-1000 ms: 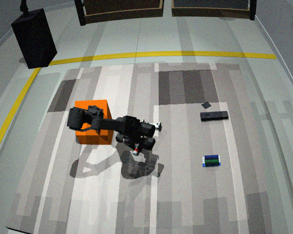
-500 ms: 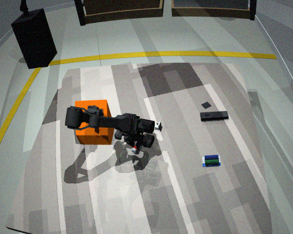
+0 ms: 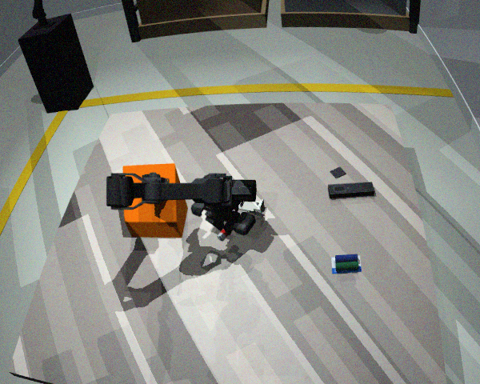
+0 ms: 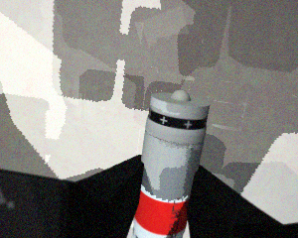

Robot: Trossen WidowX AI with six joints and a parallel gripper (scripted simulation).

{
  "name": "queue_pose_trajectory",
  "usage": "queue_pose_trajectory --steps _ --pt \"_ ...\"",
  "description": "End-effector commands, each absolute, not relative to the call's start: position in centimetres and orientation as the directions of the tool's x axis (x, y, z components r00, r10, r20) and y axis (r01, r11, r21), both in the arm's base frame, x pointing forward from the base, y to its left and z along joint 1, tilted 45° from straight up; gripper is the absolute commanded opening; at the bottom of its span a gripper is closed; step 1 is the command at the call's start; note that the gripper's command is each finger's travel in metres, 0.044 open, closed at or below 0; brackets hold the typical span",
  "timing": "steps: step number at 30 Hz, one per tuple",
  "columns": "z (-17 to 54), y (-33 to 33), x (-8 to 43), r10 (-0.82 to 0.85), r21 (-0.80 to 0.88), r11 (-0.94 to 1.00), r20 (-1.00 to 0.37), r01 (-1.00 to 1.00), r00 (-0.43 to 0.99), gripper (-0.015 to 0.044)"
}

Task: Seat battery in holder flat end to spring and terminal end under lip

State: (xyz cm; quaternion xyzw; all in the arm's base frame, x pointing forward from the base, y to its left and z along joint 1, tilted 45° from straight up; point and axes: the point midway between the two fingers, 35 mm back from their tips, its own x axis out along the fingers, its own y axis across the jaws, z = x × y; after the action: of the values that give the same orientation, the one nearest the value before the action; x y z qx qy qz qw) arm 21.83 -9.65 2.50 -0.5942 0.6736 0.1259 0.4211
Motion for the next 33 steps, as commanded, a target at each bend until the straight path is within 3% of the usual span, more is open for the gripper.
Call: queue_pose_trajectory --steps 1,16,33 --pt "2.0 -8.5 22.9 -0.686 -0.407 0.347 -0.724 -0.845 0.067 0.0078" --pt "-0.8 -3.9 25.3 -0.672 -0.614 0.626 -0.738 -0.481 0.067 0.0078" --pt "-5.0 1.8 26.3 -0.667 -0.663 0.745 -0.742 0.073 0.07 0.0078"
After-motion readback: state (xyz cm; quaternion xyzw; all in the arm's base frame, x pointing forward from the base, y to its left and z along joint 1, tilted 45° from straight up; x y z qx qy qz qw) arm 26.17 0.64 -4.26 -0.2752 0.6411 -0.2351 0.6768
